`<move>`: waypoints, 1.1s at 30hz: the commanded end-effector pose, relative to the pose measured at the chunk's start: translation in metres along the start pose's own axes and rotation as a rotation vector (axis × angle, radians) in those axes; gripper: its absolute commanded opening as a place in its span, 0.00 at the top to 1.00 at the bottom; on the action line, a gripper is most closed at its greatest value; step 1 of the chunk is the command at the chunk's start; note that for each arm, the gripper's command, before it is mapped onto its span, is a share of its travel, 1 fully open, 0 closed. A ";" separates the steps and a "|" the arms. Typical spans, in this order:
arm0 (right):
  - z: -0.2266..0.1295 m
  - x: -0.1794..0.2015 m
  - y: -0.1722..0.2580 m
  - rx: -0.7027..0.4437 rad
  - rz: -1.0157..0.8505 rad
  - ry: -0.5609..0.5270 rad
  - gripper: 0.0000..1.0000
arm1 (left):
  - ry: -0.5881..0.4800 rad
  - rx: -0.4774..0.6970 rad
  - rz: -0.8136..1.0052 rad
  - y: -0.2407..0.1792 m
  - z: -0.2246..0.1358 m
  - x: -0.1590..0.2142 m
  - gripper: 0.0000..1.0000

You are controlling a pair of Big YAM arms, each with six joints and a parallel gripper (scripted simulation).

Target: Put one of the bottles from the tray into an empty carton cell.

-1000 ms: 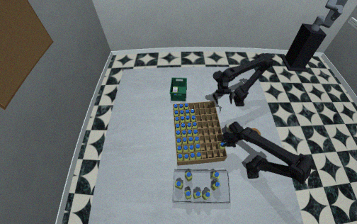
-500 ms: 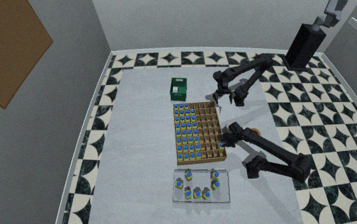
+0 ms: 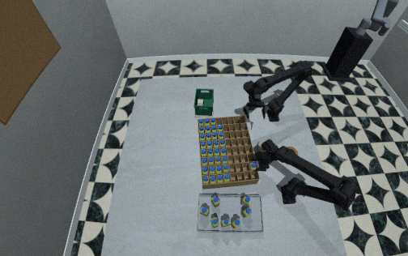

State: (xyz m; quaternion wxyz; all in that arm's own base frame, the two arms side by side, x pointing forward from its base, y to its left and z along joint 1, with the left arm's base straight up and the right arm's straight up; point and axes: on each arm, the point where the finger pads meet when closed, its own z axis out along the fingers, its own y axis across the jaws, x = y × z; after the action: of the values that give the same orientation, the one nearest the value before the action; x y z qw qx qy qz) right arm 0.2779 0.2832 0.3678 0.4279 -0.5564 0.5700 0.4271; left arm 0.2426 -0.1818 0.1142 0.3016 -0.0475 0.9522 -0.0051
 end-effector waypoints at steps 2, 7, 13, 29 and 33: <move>-0.003 -0.017 -0.004 0.008 -0.041 -0.021 0.00 | -0.061 0.081 -0.048 -0.016 -0.047 -0.033 0.18; -0.003 -0.017 -0.004 0.008 -0.041 -0.021 0.00 | -0.059 0.085 -0.051 -0.016 -0.070 -0.032 0.00; -0.003 -0.017 -0.004 0.008 -0.041 -0.021 0.00 | -0.055 0.088 -0.056 -0.015 -0.095 -0.031 0.00; -0.003 -0.017 -0.004 0.008 -0.041 -0.021 0.00 | -0.027 -0.015 0.009 -0.011 -0.041 -0.033 0.00; -0.003 -0.017 -0.004 0.008 -0.041 -0.021 0.00 | -0.028 -0.016 0.000 -0.011 -0.041 -0.034 0.00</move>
State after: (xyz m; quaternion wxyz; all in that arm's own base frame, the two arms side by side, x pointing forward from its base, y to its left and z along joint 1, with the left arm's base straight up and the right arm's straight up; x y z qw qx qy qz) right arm 0.2779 0.2832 0.3678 0.4279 -0.5564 0.5700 0.4271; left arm 0.2328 -0.1763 0.1491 0.3001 -0.0449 0.9526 0.0215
